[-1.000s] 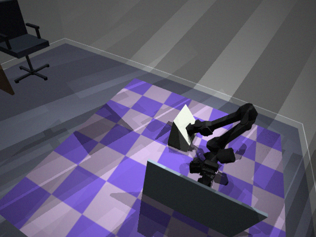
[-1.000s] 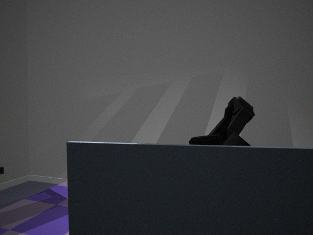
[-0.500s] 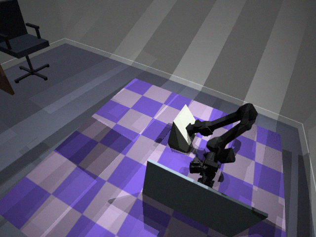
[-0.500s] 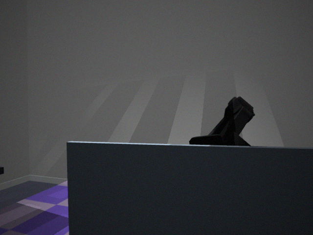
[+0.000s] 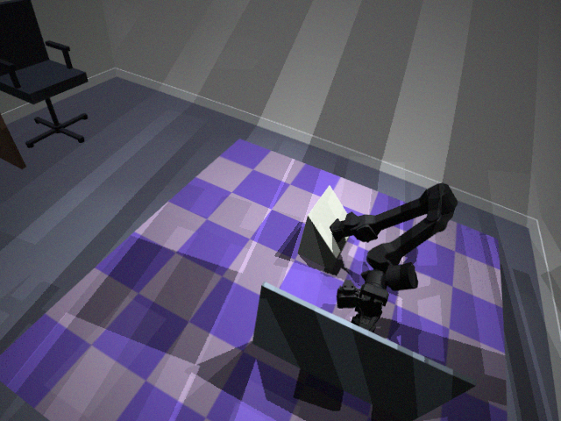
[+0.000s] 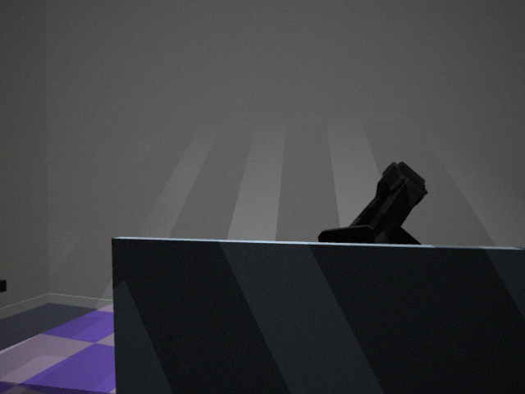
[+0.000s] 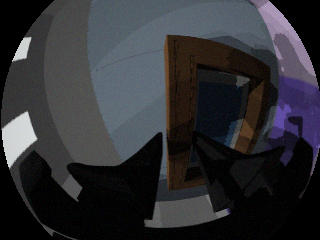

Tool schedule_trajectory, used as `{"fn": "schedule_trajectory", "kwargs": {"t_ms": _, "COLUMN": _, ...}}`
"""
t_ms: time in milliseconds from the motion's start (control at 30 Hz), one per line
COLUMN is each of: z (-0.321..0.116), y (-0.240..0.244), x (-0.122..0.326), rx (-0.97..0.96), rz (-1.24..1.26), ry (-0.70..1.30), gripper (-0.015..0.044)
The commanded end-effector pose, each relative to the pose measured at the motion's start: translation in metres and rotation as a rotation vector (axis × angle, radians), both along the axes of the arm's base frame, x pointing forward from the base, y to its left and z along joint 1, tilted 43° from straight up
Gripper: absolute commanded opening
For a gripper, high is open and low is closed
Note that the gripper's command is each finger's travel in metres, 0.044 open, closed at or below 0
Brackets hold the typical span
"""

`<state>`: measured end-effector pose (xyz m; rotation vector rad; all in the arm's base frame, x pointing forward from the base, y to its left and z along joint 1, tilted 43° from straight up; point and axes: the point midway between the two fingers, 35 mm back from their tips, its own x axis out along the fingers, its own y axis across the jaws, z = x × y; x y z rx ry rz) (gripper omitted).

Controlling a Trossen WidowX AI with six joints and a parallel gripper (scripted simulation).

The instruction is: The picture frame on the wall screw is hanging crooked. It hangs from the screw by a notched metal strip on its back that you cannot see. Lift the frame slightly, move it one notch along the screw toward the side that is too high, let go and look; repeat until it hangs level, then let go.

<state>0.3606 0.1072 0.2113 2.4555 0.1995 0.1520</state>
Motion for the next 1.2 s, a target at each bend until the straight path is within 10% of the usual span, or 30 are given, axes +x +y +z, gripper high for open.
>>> {"fn": "schedule_trajectory", "kwargs": {"t_ms": 0, "z": 0.0008, "y": 0.0005, "x": 0.0, "rx": 0.002, "rz": 0.003, "ry": -0.002, "gripper": 0.0128}}
{"fn": "schedule_trajectory", "kwargs": {"t_ms": 400, "z": 0.0008, "y": 0.0005, "x": 0.0, "rx": 0.002, "rz": 0.003, "ry": -0.002, "gripper": 0.0}}
{"fn": "schedule_trajectory", "kwargs": {"t_ms": 1167, "z": 0.0033, "y": -0.0042, "x": 0.0007, "rx": 0.002, "rz": 0.003, "ry": -0.002, "gripper": 0.0}}
